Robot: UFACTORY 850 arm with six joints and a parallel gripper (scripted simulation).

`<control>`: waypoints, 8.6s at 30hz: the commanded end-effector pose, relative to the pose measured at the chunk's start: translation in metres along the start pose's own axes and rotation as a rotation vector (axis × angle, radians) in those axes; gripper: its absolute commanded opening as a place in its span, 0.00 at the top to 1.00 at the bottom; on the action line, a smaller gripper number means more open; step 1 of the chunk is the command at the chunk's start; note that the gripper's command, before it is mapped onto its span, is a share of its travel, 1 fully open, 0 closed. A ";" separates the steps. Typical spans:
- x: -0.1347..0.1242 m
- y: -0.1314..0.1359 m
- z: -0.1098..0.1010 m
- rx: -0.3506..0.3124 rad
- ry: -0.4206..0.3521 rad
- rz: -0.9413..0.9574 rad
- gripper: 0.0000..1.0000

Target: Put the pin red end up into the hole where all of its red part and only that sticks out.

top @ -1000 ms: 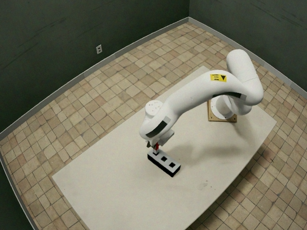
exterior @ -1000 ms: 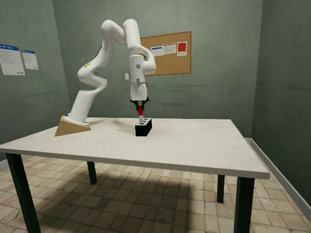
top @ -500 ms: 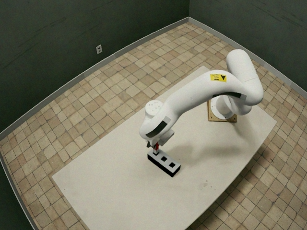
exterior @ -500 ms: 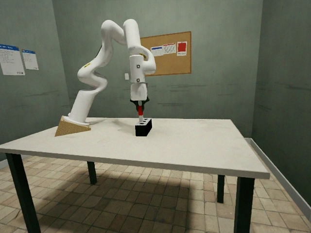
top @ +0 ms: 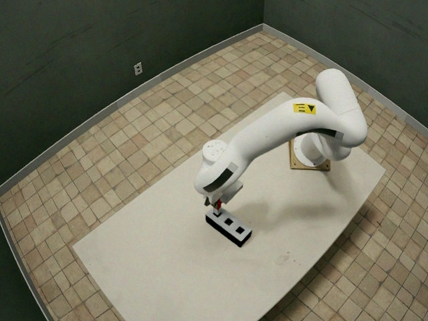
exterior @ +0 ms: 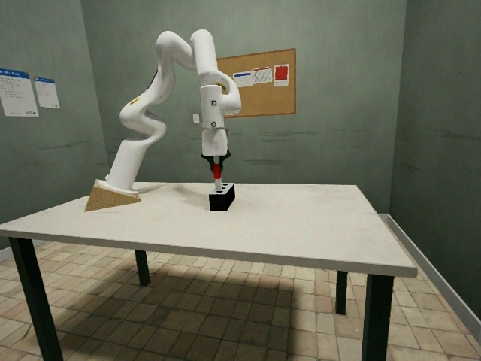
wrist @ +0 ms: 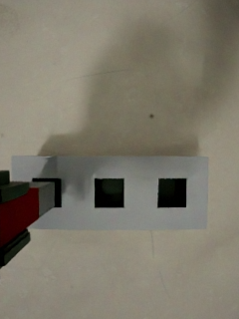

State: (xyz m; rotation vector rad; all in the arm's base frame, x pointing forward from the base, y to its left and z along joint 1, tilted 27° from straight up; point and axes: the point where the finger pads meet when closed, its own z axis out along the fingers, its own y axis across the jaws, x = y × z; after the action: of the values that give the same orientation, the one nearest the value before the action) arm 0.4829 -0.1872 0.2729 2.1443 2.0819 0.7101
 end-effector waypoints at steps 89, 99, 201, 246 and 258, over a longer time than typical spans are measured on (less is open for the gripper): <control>-0.001 0.001 0.012 -0.002 -0.001 0.000 1.00; -0.001 0.001 0.012 -0.002 -0.001 0.000 1.00; 0.001 0.001 0.024 -0.002 -0.001 -0.001 1.00; 0.000 0.002 0.032 -0.002 -0.001 -0.001 1.00; 0.000 0.001 0.032 -0.002 -0.001 -0.001 1.00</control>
State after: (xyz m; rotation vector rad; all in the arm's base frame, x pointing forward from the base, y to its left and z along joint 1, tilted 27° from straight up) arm 0.4960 -0.1781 0.2444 2.1441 2.0818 0.7099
